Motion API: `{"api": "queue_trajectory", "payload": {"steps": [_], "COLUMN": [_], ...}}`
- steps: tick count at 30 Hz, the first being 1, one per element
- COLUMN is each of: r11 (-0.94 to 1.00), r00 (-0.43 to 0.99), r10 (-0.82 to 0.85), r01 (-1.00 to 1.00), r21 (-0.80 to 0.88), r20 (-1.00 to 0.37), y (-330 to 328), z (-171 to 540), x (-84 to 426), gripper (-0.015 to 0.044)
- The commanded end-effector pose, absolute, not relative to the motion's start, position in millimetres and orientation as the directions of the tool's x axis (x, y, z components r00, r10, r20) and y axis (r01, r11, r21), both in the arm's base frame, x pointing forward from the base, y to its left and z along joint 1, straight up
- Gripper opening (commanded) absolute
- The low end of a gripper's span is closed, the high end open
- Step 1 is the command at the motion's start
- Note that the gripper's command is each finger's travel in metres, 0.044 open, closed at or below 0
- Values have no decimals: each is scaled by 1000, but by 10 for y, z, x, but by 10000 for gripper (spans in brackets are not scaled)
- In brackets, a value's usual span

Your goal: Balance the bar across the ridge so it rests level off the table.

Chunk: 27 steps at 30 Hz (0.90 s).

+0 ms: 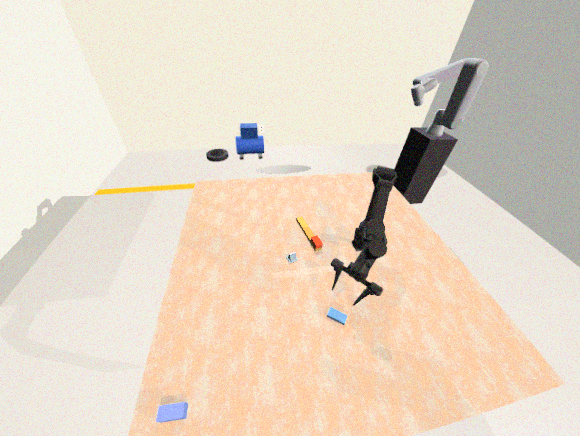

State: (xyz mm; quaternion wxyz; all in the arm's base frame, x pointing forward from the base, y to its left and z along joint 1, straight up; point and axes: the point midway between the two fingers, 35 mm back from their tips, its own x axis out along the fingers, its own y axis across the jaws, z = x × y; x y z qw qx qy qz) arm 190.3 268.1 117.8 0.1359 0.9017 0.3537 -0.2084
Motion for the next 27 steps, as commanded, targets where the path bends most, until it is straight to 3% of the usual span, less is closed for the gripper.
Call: {"api": "queue_trajectory", "payload": {"steps": [1,4,27], "r11": [-716,-756,-902], "r00": [663,671,717], "r10": [580,558,360], "r01": [692,654,103], "r21": [94,36,-420], "r20": [-473,-489,-597], "y": [2678,2635,2114], "z": [1178,1168,1142], "x": [1908,1977,2566], "gripper": [374,315,315]}}
